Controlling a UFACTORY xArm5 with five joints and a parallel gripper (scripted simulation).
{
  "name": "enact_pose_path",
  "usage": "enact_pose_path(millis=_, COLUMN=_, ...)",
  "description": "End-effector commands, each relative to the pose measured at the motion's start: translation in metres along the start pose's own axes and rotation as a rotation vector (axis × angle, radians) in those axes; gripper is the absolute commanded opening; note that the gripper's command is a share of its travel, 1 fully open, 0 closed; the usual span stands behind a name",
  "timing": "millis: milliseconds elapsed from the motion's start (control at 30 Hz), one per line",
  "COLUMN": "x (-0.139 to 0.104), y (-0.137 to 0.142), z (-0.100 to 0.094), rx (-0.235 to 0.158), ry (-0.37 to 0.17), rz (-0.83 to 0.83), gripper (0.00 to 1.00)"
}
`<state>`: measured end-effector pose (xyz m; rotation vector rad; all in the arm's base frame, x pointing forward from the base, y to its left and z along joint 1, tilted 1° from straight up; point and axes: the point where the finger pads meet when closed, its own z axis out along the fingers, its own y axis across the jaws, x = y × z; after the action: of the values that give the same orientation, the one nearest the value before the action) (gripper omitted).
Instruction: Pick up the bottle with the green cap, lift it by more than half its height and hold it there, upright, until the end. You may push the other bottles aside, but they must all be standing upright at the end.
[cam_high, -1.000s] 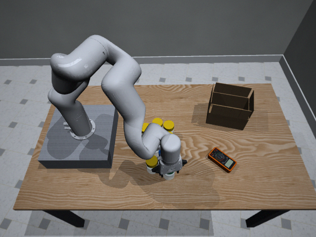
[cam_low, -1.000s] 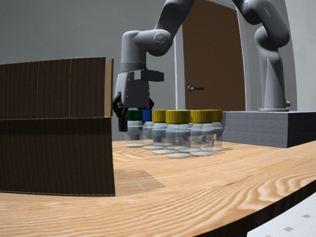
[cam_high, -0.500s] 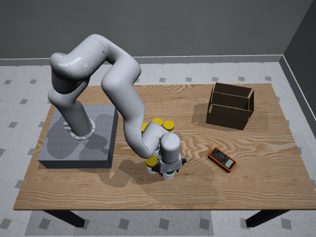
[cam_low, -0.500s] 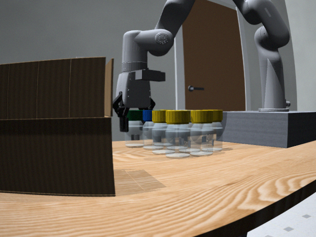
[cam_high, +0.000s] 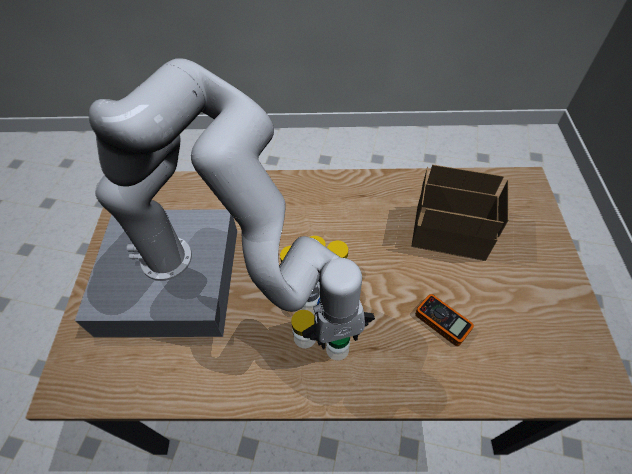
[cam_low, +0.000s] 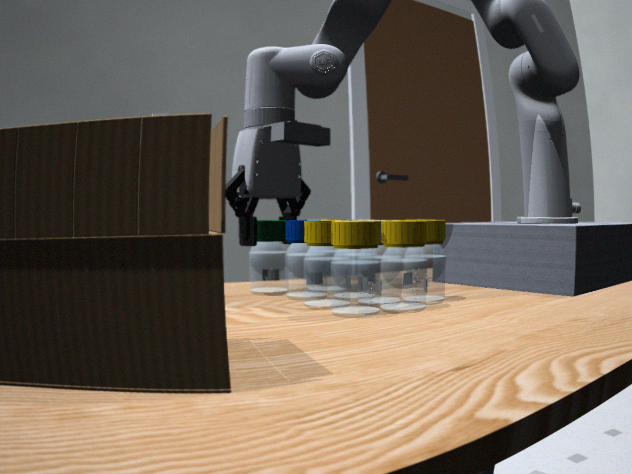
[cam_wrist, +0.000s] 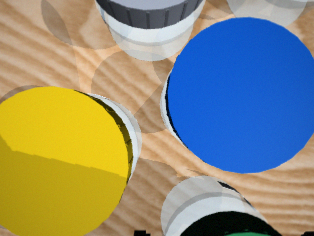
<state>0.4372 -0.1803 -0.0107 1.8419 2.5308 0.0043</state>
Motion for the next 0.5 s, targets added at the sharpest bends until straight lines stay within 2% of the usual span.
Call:
enact_pose_path(millis=0, x=-0.001, y=0.0012, z=-0.0015, rx=0.002, ry=-0.008, rz=0.0, gripper=0.79)
enact_pose_path(millis=467, x=-0.0008, y=0.0011, z=-0.0089, rx=0.005, ry=-0.011, rz=0.0, gripper=0.79)
